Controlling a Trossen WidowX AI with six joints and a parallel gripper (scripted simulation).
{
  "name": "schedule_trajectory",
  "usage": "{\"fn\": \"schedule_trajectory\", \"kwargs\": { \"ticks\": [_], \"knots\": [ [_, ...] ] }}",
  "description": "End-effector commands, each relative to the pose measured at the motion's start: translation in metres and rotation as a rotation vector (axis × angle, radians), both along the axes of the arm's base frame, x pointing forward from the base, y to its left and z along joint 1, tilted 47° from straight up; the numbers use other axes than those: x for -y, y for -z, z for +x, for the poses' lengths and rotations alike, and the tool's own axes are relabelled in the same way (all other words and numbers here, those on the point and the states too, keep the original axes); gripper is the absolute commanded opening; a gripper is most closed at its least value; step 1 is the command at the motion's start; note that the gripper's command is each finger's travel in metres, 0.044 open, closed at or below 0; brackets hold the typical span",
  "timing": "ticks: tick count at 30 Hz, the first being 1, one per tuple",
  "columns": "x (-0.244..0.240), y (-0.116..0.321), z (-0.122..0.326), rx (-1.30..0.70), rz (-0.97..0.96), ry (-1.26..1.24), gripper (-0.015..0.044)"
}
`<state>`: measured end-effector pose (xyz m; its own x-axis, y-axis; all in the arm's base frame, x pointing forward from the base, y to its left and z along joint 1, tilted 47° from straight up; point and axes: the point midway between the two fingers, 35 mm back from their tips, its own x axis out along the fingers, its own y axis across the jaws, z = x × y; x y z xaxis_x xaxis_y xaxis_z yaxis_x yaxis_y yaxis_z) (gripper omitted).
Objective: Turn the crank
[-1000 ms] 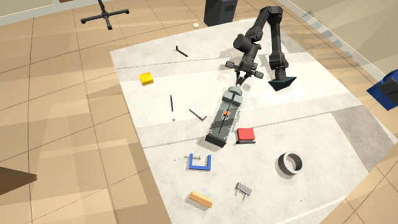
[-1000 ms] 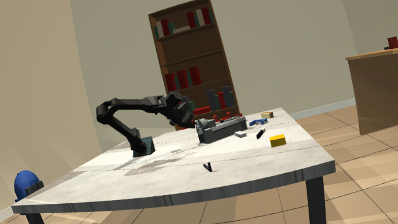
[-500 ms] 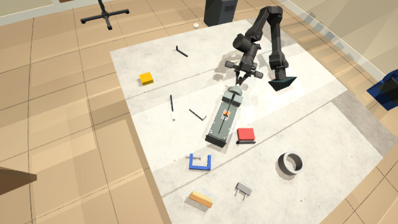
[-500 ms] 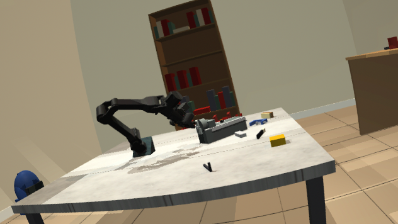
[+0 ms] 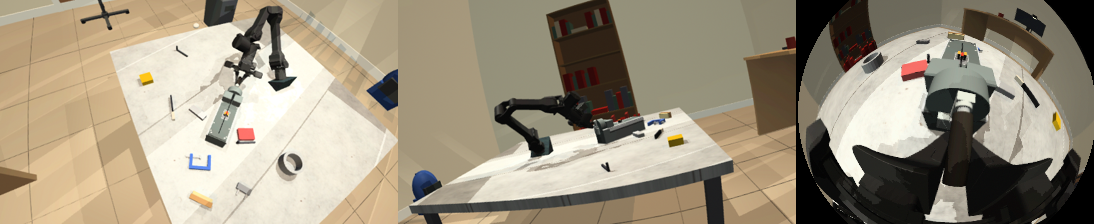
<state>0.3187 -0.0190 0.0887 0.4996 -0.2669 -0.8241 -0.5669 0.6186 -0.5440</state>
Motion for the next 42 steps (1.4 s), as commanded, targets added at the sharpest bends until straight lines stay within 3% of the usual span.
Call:
{"fn": "schedule_trajectory", "kwargs": {
  "ticks": [1,42],
  "knots": [
    [0.006,-0.005,0.005,0.020,-0.008,0.015,0.0000],
    [0.042,0.006,0.013,0.021,-0.011,0.015,0.0000]
  ]
}}
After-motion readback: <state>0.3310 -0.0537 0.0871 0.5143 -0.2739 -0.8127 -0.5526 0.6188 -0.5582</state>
